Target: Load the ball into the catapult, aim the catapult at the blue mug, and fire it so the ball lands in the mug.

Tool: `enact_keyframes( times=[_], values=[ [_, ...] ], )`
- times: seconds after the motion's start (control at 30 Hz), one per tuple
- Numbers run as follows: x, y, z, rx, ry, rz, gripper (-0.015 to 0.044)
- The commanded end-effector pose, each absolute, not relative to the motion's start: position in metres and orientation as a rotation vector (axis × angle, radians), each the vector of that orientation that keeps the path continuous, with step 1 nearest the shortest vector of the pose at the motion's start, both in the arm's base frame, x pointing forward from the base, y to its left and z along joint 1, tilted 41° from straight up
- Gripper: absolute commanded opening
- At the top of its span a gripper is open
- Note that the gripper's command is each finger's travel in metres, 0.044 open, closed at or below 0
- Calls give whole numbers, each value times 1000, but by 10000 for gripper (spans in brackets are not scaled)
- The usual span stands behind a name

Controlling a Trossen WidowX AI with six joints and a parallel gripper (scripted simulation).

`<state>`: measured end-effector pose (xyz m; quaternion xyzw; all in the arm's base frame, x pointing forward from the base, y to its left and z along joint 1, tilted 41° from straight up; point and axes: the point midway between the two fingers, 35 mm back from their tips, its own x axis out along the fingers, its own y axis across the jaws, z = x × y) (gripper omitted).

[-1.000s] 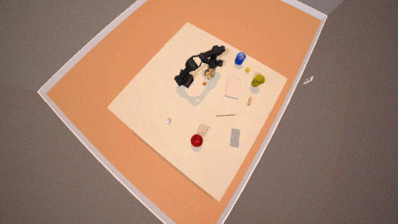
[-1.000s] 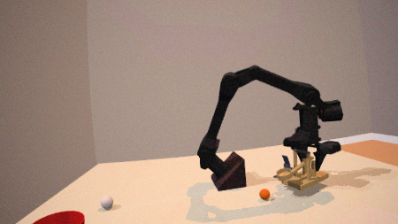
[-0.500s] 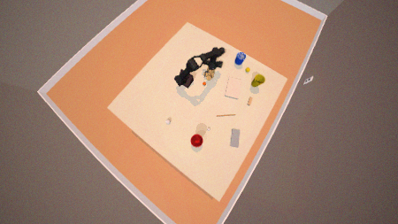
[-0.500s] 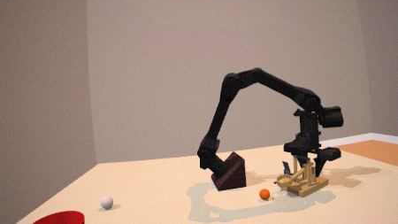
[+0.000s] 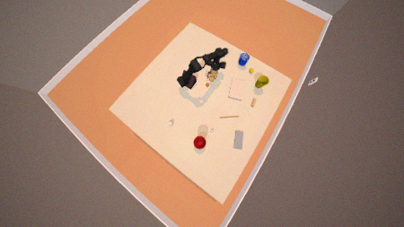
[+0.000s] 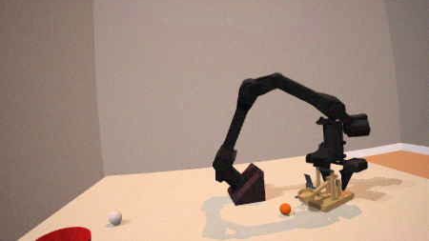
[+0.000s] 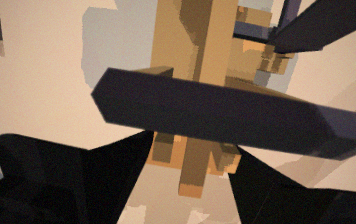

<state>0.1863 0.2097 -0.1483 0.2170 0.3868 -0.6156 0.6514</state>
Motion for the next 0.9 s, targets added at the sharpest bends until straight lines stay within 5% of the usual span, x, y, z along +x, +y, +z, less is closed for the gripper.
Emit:
enact_keyframes(
  times=[0.0,0.1,0.3,0.87],
  values=[
    [187,212,-147,496,878,-1397,368],
    [191,235,-123,495,879,-1397,440],
    [190,273,-71,493,881,-1398,440],
    [191,267,-81,215,1103,-1193,440]
  ],
)
